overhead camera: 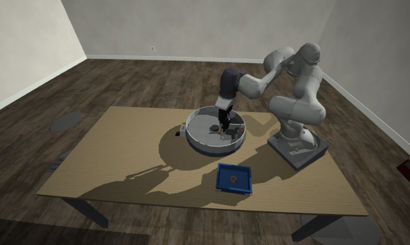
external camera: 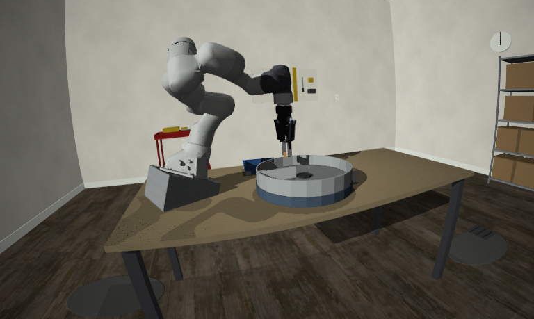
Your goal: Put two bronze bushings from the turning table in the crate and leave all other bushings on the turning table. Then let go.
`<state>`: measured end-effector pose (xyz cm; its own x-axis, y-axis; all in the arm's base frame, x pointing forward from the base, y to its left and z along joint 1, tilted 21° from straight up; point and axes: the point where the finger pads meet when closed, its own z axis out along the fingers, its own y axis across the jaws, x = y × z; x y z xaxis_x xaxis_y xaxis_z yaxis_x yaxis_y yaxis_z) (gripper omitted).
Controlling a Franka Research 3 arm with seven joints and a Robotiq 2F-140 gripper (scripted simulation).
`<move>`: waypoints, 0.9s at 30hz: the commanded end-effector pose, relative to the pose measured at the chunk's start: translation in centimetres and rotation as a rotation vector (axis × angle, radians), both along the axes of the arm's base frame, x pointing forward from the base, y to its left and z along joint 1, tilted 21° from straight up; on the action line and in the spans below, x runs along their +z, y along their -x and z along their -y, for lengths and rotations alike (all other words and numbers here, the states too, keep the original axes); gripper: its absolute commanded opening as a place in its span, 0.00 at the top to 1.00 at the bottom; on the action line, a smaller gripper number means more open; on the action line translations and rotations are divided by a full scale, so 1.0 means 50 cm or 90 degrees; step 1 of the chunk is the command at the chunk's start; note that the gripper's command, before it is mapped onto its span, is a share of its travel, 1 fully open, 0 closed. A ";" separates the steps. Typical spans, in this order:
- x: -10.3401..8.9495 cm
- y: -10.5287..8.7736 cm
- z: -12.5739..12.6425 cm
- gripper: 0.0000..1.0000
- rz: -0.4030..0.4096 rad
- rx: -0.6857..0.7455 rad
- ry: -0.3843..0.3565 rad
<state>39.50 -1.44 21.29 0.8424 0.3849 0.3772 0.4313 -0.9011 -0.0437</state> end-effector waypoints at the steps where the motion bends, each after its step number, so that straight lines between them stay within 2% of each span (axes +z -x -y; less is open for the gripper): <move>1: 0.011 0.017 0.005 1.00 -0.011 0.013 0.004; 27: 0.016 0.019 0.006 1.00 -0.011 0.013 0.004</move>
